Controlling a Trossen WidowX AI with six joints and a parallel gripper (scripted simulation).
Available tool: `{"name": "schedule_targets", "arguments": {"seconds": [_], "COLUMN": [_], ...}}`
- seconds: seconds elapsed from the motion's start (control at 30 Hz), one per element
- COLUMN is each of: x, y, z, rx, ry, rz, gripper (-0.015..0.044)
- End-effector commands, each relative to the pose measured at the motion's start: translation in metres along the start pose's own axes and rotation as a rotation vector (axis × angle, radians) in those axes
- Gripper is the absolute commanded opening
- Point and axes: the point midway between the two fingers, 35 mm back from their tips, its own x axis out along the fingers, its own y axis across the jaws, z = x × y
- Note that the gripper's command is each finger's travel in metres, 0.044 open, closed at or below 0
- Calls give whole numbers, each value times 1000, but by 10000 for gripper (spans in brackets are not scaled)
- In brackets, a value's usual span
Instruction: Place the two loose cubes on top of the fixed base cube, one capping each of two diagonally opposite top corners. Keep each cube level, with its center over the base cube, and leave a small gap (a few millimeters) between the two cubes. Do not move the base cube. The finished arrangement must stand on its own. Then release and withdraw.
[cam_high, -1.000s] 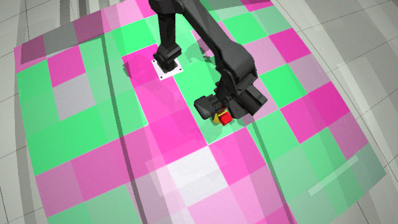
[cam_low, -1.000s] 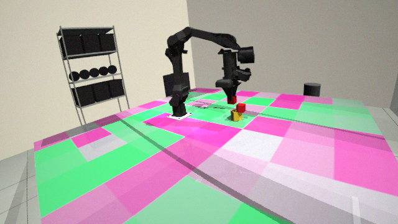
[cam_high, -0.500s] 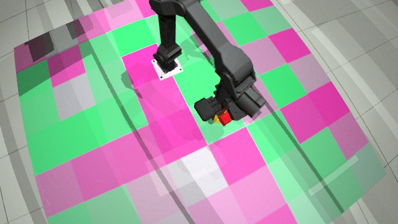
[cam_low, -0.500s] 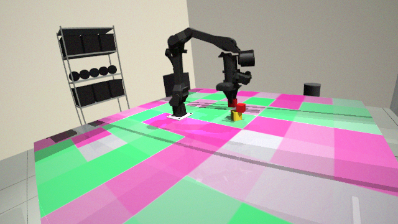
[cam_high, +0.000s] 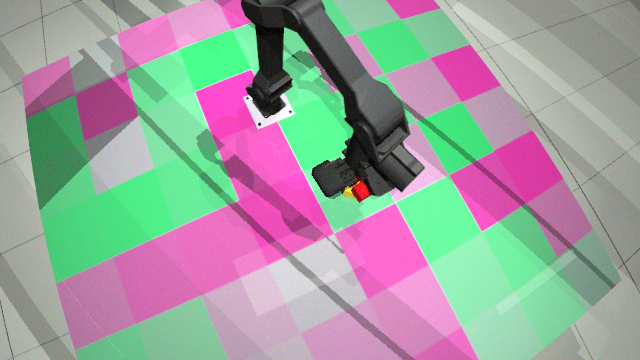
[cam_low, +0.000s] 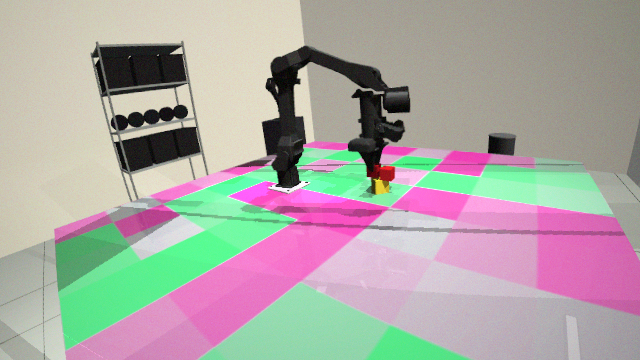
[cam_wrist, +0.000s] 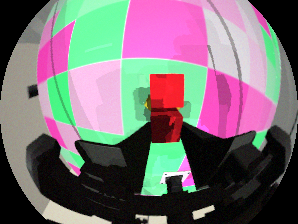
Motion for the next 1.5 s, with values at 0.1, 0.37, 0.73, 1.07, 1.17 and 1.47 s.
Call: {"name": "schedule_targets", "arguments": {"seconds": [0.1, 0.37, 0.73, 1.07, 1.17, 1.47], "x": [3, 3, 3, -11, -16, -33], "y": [-1, -1, -1, 0, 0, 0], "z": [0, 0, 0, -1, -1, 0], "rx": [-4, -4, -4, 0, 0, 0], "ry": [2, 2, 2, 2, 2, 2], "rz": [-3, -3, -3, 0, 0, 0], "gripper": [105, 105, 205, 205, 205, 205]}}
